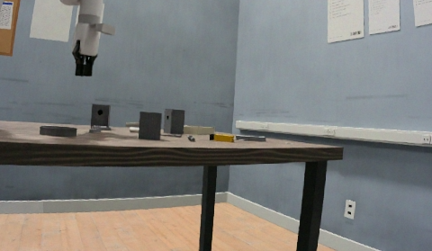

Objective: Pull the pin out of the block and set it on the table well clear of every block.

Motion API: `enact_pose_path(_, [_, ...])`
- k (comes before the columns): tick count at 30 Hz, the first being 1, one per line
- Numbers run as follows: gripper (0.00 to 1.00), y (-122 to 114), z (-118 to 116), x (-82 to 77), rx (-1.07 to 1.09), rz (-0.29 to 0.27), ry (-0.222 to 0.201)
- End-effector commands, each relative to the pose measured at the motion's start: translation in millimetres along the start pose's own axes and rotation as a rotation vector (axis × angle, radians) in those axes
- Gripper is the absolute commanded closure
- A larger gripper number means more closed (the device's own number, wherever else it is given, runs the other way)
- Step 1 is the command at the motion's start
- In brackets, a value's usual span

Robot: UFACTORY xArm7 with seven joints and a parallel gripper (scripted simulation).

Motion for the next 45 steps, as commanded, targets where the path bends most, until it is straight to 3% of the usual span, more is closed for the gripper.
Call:
enact_pose_path(1, [0.53, 1, -1, -1.0, 0.0, 0.002, 0.003])
enact_pose_path(24, [0.53, 9, -2, -0.3, 0.093, -0.004, 0.003])
enact_pose_path(33, [0.53, 20, -2, 1.1, 0.224, -0.013, 0.002])
enact_pose_path(45, [0.53, 50, 1, 6.9, 0.596, -0.033, -0.008])
Point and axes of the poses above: the point where the finger pads meet when closed, its own x axis out along the fingers, its own z axis across the jaws, y = z × x, the point moved 3 cm from there along -x, back along the fingers, and after that the axes turned 6 degrees about x, right-handed, at the moved point
